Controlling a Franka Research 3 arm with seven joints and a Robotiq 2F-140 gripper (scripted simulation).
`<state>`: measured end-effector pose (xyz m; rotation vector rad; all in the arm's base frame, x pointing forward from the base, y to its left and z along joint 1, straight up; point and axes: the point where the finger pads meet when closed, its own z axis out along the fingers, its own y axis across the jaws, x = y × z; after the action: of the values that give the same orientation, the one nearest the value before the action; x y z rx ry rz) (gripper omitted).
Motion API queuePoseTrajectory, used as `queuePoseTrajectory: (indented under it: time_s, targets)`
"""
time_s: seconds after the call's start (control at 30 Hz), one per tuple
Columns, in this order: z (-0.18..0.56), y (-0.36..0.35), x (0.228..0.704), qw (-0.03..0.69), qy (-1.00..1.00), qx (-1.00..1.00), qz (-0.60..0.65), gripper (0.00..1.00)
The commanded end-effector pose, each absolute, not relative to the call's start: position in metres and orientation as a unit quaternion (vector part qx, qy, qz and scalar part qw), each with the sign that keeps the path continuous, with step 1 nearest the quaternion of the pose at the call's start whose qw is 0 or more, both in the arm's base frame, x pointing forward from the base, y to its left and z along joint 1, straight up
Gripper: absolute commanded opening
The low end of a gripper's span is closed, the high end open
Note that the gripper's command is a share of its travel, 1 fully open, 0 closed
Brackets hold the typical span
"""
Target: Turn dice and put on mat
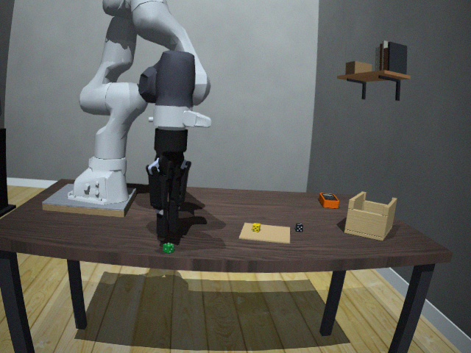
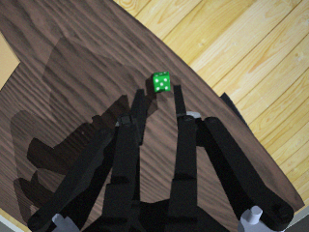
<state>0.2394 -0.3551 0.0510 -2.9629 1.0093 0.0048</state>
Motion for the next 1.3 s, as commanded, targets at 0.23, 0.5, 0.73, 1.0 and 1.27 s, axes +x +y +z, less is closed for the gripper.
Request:
queuePoseTrajectory:
  time_s: [0.23, 0.5, 0.73, 1.0, 1.27]
  targets:
    - [0.038, -0.358, 0.240, 0.001, 0.333, -0.943, 0.000, 0.29]
    - [0.035, -0.358, 0.240, 0.001, 0.333, -0.943, 0.000, 0.29]
    - [0.033, -0.358, 0.240, 0.001, 0.333, -0.943, 0.000, 0.29]
    - [0.033, -0.358, 0.240, 0.001, 0.333, -0.943, 0.000, 0.29]
    - [0.033, -0.358, 0.240, 0.001, 0.333, -0.943, 0.000, 0.29]
